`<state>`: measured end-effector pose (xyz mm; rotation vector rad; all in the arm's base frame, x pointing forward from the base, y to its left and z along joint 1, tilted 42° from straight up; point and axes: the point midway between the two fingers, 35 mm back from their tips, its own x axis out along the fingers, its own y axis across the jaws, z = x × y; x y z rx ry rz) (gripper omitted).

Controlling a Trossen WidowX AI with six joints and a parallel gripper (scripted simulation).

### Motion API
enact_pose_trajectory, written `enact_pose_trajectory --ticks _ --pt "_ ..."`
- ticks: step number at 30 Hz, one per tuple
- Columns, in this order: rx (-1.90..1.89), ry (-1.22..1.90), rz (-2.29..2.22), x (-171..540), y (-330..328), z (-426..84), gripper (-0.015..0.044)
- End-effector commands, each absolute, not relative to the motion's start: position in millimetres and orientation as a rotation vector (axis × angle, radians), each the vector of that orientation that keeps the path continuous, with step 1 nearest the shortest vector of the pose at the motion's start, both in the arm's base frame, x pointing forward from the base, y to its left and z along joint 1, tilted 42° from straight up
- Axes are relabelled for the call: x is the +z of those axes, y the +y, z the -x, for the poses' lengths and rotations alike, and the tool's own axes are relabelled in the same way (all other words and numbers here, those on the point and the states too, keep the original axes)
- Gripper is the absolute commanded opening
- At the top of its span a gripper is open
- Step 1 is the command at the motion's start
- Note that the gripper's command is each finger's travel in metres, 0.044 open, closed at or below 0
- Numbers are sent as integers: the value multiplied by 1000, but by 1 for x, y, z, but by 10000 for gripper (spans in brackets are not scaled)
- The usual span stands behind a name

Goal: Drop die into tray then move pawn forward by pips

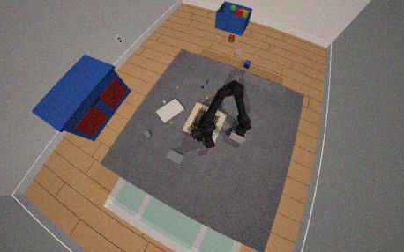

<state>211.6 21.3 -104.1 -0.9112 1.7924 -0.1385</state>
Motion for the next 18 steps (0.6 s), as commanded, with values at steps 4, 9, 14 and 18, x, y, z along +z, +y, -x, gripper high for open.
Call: enact_pose_trajectory --ticks 4,9,14,18 --pt "-139 1793 911 -102 23 -212 262" --pt "-138 1797 916 -66 54 -219 394" --pt "-174 1788 887 -58 54 -218 440" --pt "-383 1725 714 -7 48 -210 440"
